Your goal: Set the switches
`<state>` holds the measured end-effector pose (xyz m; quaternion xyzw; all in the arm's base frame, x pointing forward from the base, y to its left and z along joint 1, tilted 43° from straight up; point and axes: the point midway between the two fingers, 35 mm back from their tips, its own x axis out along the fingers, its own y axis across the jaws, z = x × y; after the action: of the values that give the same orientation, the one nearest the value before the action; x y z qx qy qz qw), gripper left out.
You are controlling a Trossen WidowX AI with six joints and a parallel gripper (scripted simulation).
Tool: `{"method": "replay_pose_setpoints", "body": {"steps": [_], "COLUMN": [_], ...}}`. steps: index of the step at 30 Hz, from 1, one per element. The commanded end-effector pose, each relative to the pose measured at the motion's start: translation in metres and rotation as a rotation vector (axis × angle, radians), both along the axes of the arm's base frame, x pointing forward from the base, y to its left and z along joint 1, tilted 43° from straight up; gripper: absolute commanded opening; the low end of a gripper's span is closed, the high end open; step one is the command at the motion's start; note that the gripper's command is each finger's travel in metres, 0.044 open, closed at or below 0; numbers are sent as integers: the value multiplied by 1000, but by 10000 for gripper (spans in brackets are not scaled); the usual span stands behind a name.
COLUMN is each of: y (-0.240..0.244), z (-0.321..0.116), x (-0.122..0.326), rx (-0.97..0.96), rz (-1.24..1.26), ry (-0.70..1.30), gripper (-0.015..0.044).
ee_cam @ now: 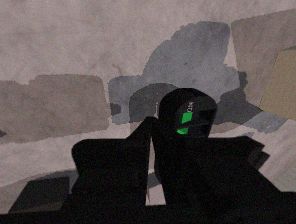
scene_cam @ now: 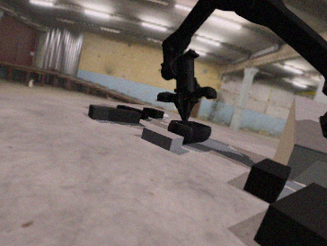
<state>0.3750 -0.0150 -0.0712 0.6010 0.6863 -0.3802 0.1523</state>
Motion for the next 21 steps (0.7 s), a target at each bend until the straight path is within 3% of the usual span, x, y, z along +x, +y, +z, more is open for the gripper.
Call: {"method": "replay_pose_setpoints", "body": {"steps": [1, 21], "y": [6, 21], "z": [-8, -23], "x": [-1, -2], "rx": [6, 7], "rz": [-5, -5], "ry": [9, 10], "gripper": [0, 0]}}
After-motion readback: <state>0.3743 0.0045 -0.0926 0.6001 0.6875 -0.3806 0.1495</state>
